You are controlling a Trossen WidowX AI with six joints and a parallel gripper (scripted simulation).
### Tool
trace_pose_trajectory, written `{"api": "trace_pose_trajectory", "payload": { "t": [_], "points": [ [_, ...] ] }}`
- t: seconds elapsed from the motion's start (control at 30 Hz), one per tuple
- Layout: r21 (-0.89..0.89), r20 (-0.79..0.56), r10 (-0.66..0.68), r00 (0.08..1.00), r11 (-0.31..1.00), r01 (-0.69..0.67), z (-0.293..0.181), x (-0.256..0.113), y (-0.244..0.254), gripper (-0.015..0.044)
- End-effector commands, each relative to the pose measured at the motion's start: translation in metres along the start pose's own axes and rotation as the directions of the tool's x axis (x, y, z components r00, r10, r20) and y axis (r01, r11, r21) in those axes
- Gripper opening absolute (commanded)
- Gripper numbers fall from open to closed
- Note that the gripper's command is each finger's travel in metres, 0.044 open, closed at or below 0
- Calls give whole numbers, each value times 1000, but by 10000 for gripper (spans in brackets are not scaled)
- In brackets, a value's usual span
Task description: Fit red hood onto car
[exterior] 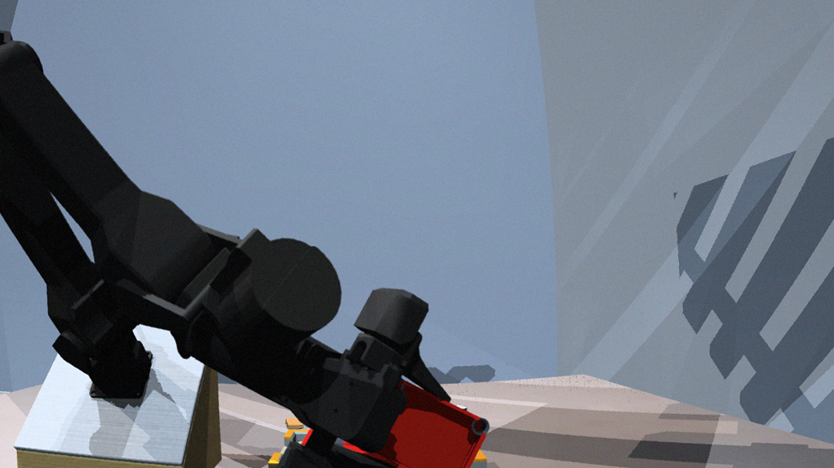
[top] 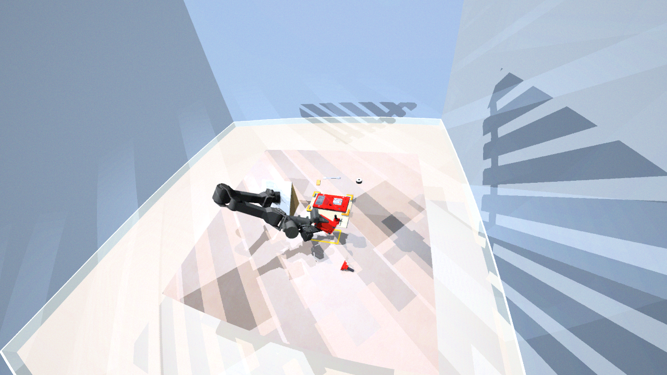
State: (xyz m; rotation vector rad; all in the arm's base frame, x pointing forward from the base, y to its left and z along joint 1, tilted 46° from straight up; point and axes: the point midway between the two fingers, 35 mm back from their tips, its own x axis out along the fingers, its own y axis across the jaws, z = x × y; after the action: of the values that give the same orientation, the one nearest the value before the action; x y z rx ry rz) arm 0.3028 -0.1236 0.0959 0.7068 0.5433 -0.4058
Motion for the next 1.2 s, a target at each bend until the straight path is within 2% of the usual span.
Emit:
{"api": "trace_pose_trajectory", "payload": {
  "t": [0.0,0.27,0.57,0.83,1.17],
  "points": [
    [101,-2,0,1000,995,0,-1,0,-1,0],
    [341,-2,-1,1000,940,1,0,1,-5,0],
    [593,-2,-1,1000,805,3,1,3,-13,0],
    [782,-3,-2,1000,623,4,2,6,-24,0],
    [946,-4,-4,1000,324,5,3,9,-45,0]
  ]
}}
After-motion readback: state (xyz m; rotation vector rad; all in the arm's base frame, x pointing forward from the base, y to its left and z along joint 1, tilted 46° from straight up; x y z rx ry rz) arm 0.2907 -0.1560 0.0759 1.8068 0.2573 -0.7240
